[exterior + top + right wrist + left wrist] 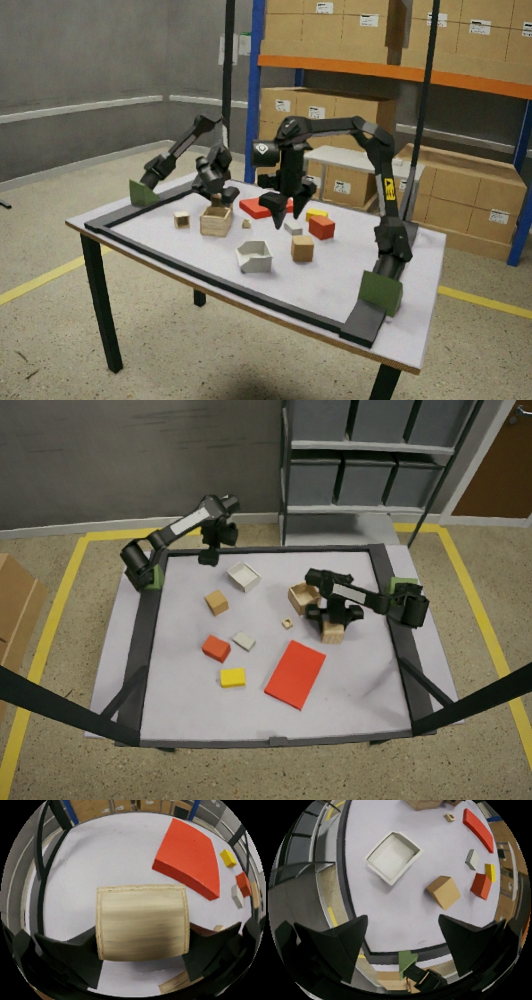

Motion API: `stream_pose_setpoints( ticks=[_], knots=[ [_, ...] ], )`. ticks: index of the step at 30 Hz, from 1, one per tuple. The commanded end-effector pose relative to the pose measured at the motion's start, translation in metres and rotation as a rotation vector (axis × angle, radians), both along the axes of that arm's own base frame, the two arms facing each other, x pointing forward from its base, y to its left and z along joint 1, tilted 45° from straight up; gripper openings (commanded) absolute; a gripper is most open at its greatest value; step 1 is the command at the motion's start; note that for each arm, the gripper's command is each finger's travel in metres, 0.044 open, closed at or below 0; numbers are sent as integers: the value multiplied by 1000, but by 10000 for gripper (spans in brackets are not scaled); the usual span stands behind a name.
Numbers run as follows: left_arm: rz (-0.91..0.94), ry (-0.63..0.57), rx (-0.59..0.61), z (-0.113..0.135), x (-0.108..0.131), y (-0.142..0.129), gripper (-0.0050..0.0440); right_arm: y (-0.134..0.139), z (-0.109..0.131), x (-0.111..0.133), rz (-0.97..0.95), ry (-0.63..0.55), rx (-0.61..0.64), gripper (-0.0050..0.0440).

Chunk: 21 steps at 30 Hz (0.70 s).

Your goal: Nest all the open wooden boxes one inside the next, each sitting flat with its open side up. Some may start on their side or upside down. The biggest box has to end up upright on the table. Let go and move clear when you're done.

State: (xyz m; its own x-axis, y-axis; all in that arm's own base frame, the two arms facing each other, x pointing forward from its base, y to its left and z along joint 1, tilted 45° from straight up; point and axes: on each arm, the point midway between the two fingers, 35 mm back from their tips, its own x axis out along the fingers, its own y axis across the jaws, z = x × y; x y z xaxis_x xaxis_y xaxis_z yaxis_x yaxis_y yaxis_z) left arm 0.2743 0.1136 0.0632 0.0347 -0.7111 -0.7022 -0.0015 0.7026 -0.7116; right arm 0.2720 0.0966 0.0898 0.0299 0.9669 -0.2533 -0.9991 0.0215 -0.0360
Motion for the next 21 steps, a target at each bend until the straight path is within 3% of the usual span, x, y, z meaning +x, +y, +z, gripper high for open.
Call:
stream_pose_setpoints(
  ticks=[1,4,8,10,17,21],
  knots=[
    [1,-16,12,5,1,2,400,1,2,0,2,-8,-1,276],
    [1,-16,12,5,1,2,400,1,2,0,2,-8,-1,276],
    [1,-16,12,5,1,2,400,-3,4,2,2,-16,-6,180],
    [1,-16,12,5,1,2,400,-3,4,2,2,-16,-6,180],
    [1,-16,12,5,1,2,400,-15,14,1,2,-8,-4,12],
    [1,-16,12,5,1,2,400,-17,12,1,2,-8,-5,-1]
  ],
)
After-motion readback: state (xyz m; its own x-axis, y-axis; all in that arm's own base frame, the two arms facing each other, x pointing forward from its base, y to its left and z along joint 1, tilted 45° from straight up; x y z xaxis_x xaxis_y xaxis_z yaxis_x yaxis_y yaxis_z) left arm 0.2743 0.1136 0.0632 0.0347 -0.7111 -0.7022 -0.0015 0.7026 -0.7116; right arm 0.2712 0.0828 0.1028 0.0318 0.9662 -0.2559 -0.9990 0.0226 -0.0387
